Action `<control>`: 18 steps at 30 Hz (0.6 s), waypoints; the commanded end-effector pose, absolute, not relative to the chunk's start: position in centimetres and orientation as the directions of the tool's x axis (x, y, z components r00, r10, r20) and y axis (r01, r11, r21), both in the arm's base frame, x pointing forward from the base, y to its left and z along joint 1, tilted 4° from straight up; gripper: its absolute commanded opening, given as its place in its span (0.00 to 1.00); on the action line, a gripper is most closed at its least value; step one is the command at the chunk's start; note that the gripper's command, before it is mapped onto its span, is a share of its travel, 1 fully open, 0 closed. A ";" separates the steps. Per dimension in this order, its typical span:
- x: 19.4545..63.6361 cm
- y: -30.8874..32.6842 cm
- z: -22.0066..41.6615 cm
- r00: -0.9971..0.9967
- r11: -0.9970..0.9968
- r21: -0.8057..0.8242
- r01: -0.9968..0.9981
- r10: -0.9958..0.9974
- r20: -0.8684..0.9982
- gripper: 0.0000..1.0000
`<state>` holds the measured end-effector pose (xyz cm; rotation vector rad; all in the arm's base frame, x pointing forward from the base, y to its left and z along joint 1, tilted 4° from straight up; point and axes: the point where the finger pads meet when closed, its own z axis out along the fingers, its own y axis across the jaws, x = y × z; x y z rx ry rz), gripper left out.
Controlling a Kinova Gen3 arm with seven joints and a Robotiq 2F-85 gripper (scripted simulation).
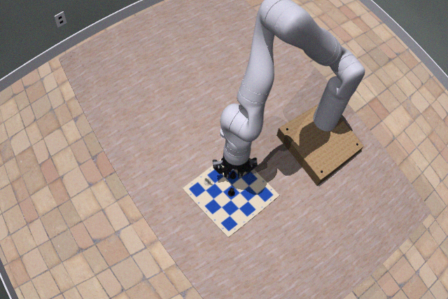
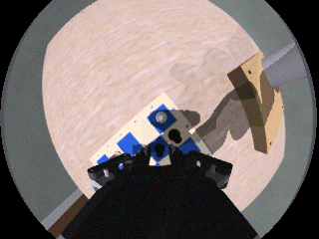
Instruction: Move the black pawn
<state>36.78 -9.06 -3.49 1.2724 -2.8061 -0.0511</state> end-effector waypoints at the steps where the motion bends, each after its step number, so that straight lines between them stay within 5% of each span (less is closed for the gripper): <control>1: 36.8 -9.1 -3.4 -0.658 0.659 0.054 -0.750 -0.752 0.040 0.34; 4: 36.8 -9.1 -3.4 -0.658 0.659 0.054 -0.750 -0.752 0.040 0.34; 5: 36.8 -9.1 -3.4 -0.658 0.659 0.054 -0.750 -0.752 0.040 0.00; 18: 36.8 -9.1 -3.4 -0.658 0.659 0.054 -0.750 -0.752 0.040 0.00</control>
